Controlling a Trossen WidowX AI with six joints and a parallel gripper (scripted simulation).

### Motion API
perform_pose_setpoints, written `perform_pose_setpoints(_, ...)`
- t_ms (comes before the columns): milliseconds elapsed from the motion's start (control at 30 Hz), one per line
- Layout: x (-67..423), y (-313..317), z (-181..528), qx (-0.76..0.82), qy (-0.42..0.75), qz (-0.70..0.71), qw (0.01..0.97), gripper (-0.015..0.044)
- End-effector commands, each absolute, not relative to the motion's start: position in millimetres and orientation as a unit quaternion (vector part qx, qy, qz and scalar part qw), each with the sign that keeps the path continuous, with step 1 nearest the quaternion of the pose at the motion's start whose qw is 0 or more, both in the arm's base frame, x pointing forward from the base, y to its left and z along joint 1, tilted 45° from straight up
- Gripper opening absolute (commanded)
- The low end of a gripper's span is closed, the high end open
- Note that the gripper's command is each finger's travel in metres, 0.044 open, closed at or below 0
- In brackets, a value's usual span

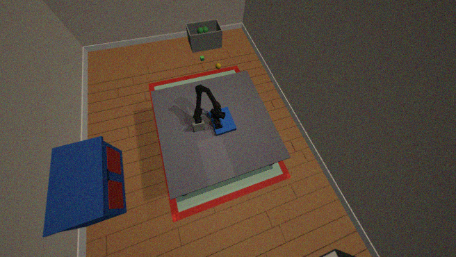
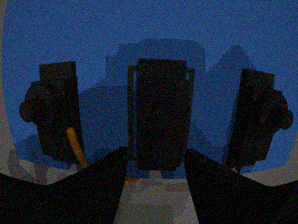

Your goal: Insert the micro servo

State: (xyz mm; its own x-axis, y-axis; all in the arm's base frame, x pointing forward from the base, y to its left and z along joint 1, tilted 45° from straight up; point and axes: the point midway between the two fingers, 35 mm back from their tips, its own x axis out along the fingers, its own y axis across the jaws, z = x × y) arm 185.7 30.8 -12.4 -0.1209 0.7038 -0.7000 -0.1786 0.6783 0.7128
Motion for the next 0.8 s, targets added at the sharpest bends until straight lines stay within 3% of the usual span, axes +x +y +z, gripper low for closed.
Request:
perform_pose_setpoints(0, 188, 15, 3, 0.194, 0.659, 0.347, 0.639, 0.0187)
perform_pose_setpoints(133, 190, 14, 3, 0.194, 0.659, 0.347, 0.639, 0.0187)
perform_pose_setpoints(467, 259, -1, 30, 0.194, 0.658, 0.345, 0.641, 0.044)
perform_pose_setpoints(633, 299, -7, 53, 0.193, 0.657, 0.347, 0.641, 0.044)
perform_pose_setpoints(767, 304, -10, 58, 0.192, 0.657, 0.347, 0.641, 0.044)
